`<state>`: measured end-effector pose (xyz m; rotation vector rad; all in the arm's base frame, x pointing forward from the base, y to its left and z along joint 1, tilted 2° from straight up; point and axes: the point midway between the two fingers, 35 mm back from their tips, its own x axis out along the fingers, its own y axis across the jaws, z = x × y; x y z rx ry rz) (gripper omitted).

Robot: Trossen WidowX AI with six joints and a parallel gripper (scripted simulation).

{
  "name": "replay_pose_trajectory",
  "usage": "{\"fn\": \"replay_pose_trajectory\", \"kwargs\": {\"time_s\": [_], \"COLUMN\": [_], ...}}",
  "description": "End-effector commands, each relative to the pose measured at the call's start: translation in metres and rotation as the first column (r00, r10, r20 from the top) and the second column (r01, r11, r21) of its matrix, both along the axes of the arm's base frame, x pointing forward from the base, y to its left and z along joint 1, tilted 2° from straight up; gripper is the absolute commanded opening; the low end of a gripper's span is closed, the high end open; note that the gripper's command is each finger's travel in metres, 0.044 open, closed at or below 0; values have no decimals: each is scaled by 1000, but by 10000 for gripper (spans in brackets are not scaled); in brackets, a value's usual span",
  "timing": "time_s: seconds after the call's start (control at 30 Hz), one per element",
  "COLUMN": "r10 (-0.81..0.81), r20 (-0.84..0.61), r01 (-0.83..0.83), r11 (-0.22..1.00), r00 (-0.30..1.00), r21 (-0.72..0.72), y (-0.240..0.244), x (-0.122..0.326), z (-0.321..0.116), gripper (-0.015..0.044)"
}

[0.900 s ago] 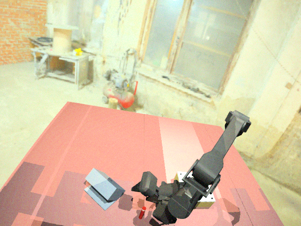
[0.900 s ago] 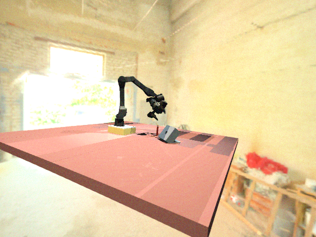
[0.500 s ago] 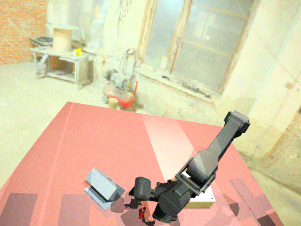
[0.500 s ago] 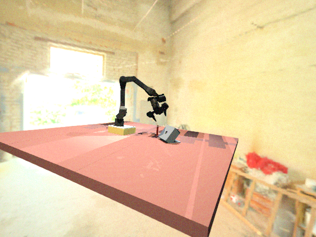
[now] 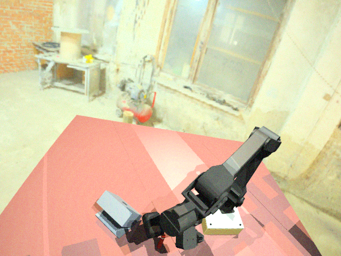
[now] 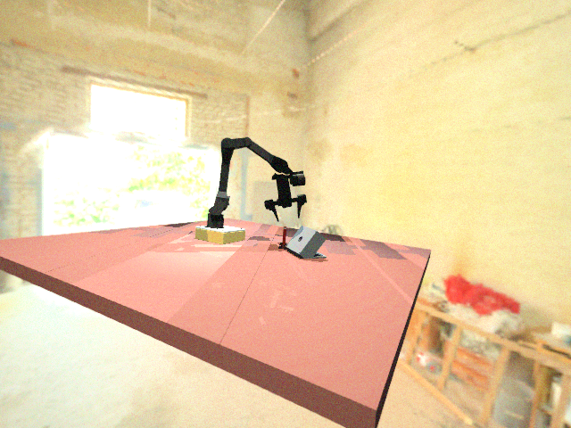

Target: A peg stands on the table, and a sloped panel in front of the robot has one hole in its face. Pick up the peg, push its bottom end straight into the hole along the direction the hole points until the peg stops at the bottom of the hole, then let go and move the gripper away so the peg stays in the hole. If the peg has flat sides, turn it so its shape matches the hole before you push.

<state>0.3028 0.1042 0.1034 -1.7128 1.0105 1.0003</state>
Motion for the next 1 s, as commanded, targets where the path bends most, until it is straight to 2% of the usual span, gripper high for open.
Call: {"fn": "replay_pose_trajectory", "kwargs": {"time_s": [0.0,0.53,0.97], "r10": [80,391,403], "r20": [-87,-298,-302], "r01": [-79,-334,-343], "r11": [997,916,910], "r00": [993,871,864], "r21": [20,223,234], "y": [1,4,5], "x": [0,-6,-5], "z": [-5,-10,-17], "gripper": [440,440,440]}}
